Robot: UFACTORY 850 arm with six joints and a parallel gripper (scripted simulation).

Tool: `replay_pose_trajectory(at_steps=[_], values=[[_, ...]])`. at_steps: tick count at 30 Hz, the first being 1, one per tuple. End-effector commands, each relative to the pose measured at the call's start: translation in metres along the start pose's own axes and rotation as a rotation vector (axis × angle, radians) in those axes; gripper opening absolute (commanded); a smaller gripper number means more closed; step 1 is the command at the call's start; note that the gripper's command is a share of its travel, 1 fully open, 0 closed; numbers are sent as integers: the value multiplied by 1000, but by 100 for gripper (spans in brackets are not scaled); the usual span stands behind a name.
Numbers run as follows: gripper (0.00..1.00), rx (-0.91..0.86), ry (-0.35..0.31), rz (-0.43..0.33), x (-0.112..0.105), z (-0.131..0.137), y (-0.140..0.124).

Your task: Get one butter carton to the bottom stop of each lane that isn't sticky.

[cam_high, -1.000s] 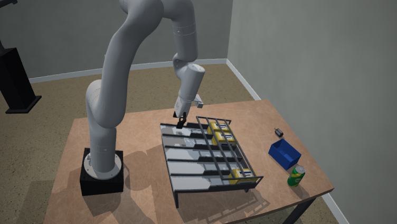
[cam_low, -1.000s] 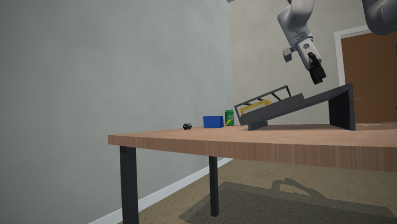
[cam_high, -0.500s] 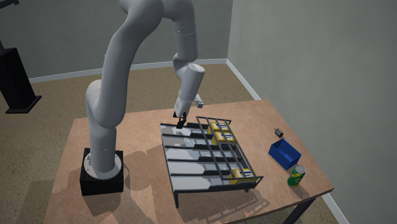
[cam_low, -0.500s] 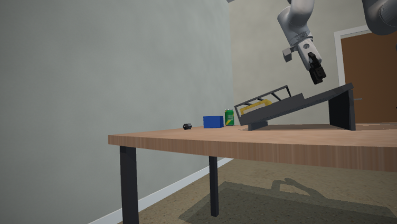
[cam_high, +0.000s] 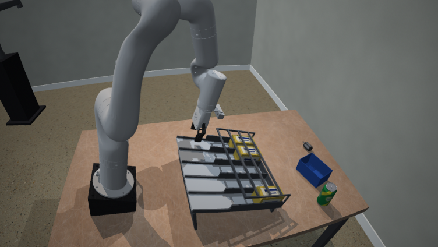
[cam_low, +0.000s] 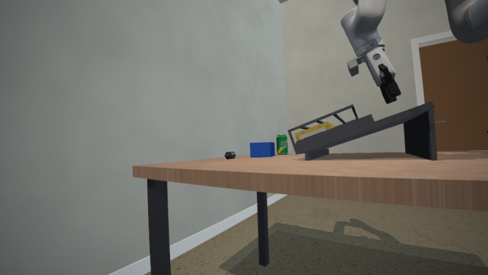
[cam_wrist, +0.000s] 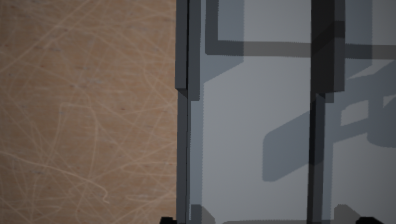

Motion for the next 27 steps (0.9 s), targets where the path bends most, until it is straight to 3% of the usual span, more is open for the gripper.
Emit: replay_pose_trajectory(at_steps=[1,14,15,27], values=[[100,0,0,1,-1,0,0],[100,0,0,1,-1,0,0],[100,0,0,1,28,0,0],[100,0,0,1,28,0,0]])
Point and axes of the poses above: the point where the finger pads meet when closed, its own x axis out along the fingers, its own z axis across the jaws, y = z × x, the point moved 5 cm from there along -x, back along the fingers, and after that the axes turned 6 degrees about -x, right-handed, at the moved point
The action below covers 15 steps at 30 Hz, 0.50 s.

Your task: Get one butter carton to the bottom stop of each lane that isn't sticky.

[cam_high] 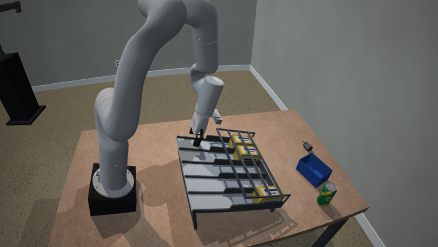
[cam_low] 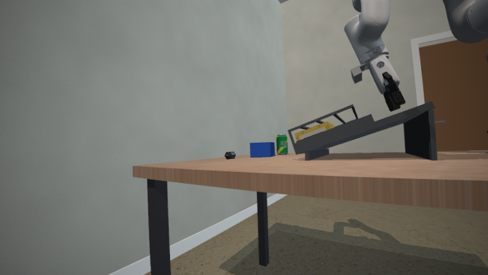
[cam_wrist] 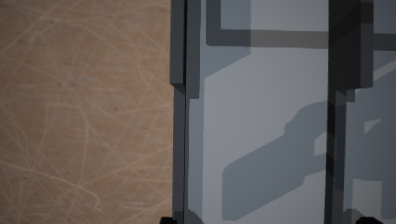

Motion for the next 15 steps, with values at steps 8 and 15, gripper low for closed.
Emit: replay_pose_trajectory(at_steps=[8,15], values=[[0,0,0,1,0,0,0],[0,0,0,1,0,0,0]])
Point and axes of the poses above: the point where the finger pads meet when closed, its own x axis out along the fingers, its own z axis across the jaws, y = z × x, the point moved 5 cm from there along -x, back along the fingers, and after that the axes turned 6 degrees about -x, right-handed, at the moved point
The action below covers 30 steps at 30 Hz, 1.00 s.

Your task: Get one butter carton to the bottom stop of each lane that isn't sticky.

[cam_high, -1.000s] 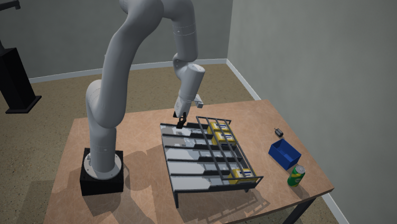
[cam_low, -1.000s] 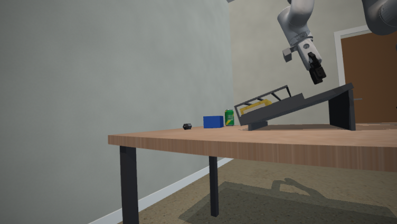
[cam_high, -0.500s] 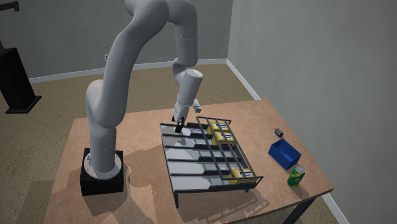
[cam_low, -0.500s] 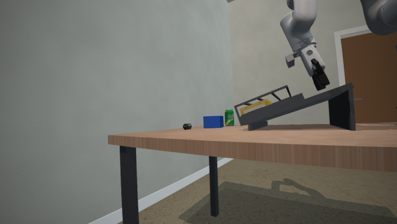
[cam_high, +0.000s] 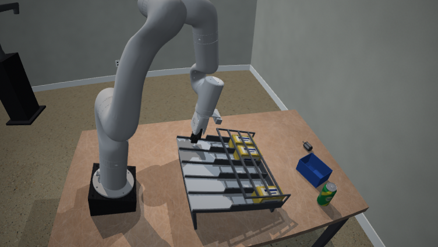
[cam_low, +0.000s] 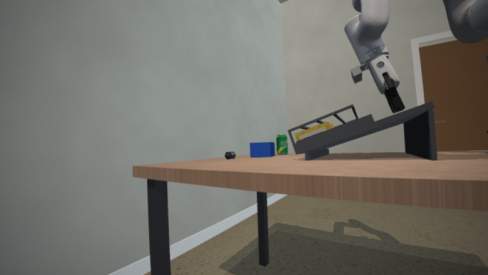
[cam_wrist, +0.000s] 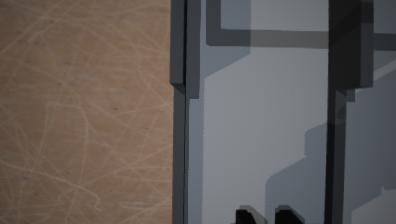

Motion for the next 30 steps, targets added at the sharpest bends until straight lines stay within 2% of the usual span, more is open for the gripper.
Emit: replay_pose_trajectory(at_steps=[1,23,24,30], values=[[0,0,0,1,-1,0,0],[0,0,0,1,-1,0,0],[100,0,0,1,-1,0,0],[100,0,0,1,-1,0,0]])
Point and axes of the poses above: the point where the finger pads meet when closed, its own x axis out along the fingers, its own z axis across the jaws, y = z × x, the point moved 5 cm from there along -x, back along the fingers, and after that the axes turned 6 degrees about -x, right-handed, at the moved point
